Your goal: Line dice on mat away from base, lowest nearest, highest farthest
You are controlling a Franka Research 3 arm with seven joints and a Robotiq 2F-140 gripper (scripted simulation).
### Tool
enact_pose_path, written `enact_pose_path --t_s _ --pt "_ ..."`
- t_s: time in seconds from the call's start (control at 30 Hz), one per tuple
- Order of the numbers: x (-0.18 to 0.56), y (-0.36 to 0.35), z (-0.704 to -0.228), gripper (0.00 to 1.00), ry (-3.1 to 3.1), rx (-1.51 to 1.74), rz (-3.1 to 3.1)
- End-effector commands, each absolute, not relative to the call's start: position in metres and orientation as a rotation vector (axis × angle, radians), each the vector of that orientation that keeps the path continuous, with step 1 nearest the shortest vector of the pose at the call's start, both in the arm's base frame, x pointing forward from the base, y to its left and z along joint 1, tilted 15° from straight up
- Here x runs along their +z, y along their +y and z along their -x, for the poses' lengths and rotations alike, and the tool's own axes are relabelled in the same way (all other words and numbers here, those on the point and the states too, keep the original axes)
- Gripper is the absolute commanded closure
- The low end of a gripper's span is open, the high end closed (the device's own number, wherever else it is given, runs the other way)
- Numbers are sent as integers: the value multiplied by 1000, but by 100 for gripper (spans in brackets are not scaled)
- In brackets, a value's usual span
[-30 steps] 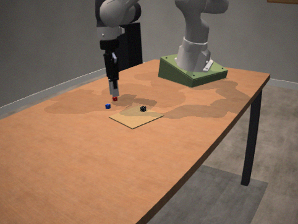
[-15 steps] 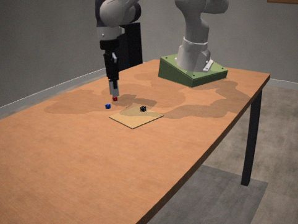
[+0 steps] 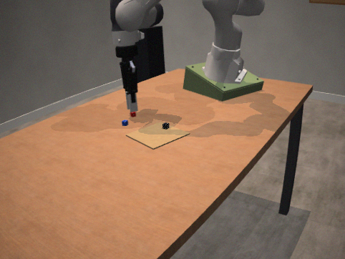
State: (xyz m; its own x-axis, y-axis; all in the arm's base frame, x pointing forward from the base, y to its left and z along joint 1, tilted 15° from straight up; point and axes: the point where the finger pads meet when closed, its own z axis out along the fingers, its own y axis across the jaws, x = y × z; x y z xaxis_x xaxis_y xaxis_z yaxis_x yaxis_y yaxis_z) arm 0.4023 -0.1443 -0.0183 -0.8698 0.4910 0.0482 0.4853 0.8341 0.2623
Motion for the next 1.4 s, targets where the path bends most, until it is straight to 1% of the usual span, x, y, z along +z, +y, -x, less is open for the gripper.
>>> enact_pose_path --t_s 0.0,0.87,1.37 --pt "-18 -145 -402 81 2988 416 -788" --pt "-19 -145 -402 81 2988 416 -788" --pt "-32 -142 -403 81 2988 416 -788"
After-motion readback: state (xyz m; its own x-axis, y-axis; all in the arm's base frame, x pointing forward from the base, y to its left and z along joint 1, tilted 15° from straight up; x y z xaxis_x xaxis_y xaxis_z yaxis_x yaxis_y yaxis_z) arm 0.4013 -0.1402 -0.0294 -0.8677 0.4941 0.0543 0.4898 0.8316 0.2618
